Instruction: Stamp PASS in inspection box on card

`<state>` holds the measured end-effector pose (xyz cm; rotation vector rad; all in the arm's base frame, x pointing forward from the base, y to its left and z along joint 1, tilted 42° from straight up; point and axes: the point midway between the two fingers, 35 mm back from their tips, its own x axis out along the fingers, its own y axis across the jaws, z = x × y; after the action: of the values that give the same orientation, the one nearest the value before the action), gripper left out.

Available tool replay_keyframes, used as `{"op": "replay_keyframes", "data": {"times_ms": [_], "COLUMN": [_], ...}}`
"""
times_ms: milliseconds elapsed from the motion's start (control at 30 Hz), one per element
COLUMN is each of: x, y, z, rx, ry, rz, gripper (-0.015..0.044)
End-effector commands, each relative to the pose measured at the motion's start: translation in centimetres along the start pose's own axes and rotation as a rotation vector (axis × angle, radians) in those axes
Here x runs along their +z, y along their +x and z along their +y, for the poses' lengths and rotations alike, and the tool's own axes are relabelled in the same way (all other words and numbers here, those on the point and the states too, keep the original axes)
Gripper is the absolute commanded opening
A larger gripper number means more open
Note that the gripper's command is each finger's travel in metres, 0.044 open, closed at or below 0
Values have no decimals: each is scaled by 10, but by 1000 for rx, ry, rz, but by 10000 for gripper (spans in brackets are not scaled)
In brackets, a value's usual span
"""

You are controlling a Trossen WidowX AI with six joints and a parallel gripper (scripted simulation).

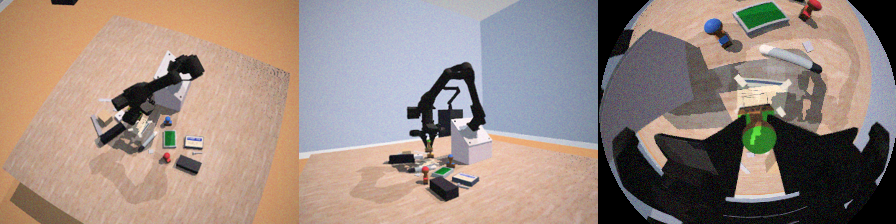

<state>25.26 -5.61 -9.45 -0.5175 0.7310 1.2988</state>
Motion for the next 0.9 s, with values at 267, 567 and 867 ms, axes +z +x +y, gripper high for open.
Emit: {"op": "replay_keyframes", "data": {"times_ms": [267,567,867], "x": [1,3,10], "y": [-12,-14,-14], "z": [-17,-53,-88], "rx": [-8,-10,-12], "ry": [-12,-15,-18], "rz": [8,10,9], "gripper": [0,0,0]}}
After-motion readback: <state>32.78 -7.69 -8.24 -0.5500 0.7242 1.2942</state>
